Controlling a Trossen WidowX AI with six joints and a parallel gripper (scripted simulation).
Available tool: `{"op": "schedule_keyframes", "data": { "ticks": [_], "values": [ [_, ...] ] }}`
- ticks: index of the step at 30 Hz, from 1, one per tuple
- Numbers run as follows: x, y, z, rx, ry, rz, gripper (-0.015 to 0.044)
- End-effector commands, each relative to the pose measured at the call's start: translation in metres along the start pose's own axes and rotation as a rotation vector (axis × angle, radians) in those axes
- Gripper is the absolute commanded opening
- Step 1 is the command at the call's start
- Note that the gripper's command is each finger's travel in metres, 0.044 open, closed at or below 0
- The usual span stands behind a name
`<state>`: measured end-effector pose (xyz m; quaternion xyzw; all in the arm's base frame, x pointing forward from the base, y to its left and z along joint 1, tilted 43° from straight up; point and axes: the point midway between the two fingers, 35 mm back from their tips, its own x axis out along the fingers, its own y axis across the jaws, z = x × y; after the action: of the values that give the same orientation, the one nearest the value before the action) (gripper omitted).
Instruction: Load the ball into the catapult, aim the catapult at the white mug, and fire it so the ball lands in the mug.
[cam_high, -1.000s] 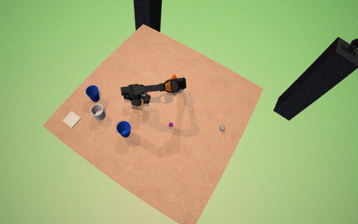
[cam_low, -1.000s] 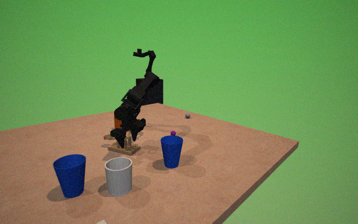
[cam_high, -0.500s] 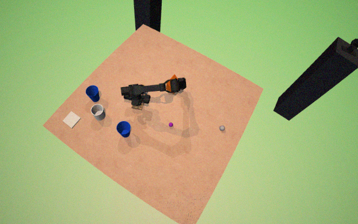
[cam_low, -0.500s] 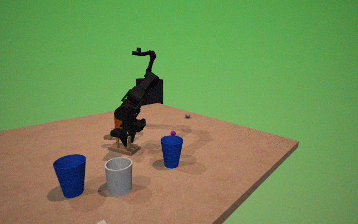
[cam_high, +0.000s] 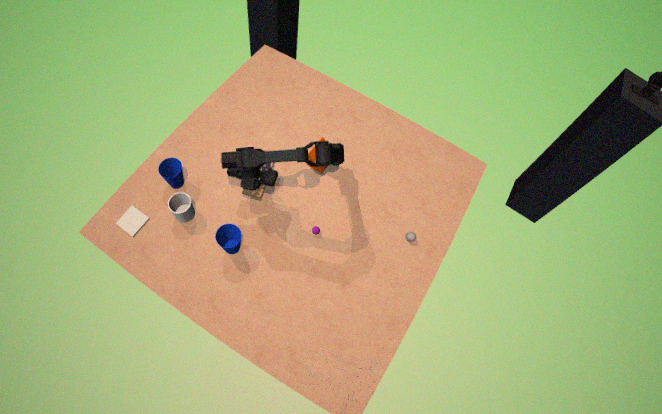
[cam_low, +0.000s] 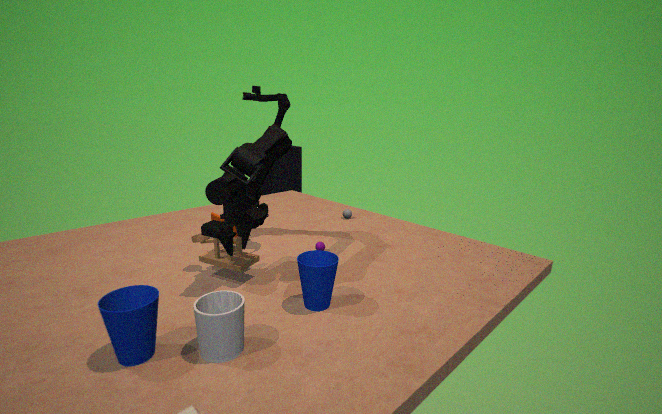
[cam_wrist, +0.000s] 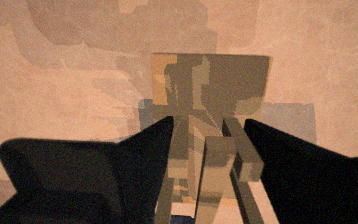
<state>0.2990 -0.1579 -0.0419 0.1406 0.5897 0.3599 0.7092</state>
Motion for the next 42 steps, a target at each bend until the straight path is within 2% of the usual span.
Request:
{"op": "schedule_keyframes", "data": {
  "ticks": [1, 23, 42],
  "values": [
    [-0.006, 0.000, 0.001, 0.099, 0.002, -0.011, 0.0000],
    [-0.004, -0.018, -0.005, 0.830, -0.002, -0.008, 0.0000],
    [0.010, -0.023, -0.007, 0.852, -0.003, -0.008, 0.0000]
  ]
}}
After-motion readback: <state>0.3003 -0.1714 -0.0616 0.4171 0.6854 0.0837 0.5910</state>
